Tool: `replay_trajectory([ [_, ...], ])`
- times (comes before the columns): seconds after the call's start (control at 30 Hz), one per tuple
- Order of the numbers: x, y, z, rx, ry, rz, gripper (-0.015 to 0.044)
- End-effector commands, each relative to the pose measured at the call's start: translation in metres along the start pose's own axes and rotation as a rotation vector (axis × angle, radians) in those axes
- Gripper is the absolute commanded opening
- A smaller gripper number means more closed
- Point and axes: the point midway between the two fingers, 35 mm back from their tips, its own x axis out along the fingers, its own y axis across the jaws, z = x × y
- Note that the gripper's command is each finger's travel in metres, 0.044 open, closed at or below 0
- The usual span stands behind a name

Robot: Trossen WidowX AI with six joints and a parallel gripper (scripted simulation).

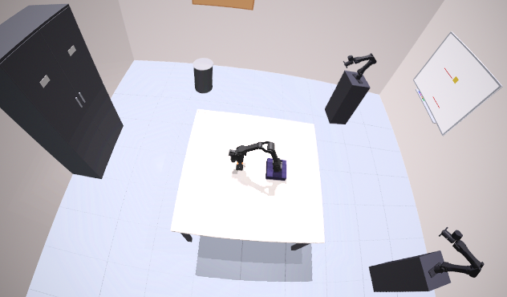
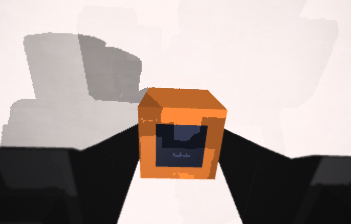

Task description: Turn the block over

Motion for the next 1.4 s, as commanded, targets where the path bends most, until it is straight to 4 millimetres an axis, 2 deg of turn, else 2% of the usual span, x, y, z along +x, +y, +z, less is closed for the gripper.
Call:
replay_trajectory([
  [0.0, -0.0221, 0.0005, 0.0037, -0.002, -0.023, 0.003, 0.0000],
  [0.2, -0.0216, 0.0005, 0.0039, -0.002, -0.033, 0.002, 0.0000],
  [0.77, -0.0135, -0.0002, 0.0056, 0.001, -0.298, 0.002, 0.0000],
  [1.37, -0.0149, 0.0004, -0.0011, -0.001, -0.541, 0.003, 0.0000],
])
